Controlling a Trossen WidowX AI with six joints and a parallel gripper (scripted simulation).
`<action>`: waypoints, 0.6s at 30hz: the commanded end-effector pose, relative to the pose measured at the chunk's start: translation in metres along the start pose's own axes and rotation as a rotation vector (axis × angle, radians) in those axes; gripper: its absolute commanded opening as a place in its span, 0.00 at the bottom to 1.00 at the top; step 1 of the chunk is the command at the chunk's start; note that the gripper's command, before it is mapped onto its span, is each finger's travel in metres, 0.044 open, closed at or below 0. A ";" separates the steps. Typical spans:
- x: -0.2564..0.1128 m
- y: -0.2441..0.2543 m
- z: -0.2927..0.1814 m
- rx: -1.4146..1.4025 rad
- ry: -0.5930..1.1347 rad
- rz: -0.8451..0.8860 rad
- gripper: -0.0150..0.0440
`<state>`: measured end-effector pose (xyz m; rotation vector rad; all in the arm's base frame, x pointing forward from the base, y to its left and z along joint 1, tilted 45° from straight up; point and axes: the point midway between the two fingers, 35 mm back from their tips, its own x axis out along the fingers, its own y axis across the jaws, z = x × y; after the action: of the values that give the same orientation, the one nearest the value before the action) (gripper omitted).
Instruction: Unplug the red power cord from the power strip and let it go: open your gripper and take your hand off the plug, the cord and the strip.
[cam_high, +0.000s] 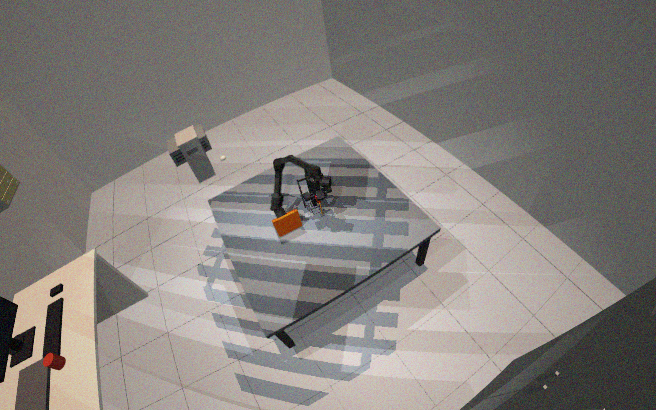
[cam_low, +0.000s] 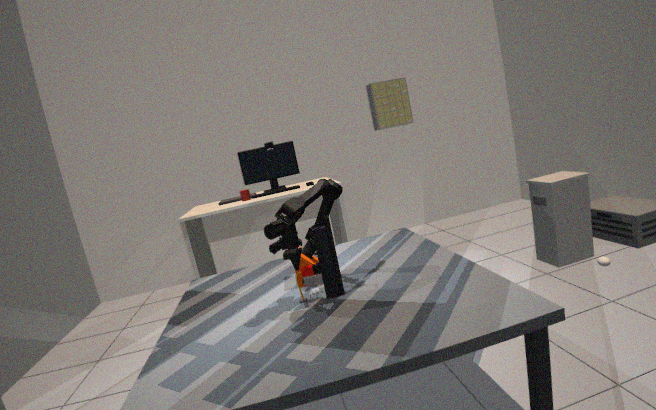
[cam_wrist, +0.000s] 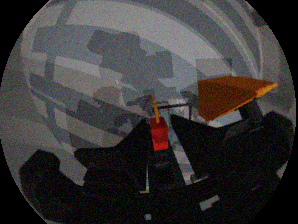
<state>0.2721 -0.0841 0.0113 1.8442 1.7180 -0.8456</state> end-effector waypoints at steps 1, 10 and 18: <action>-0.001 0.000 -0.009 0.005 0.006 0.004 0.53; 0.000 -0.001 -0.024 0.005 0.007 0.003 0.53; 0.001 -0.001 -0.026 0.005 0.008 0.003 0.53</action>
<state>0.2739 -0.0668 0.0279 1.8462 1.7190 -0.8446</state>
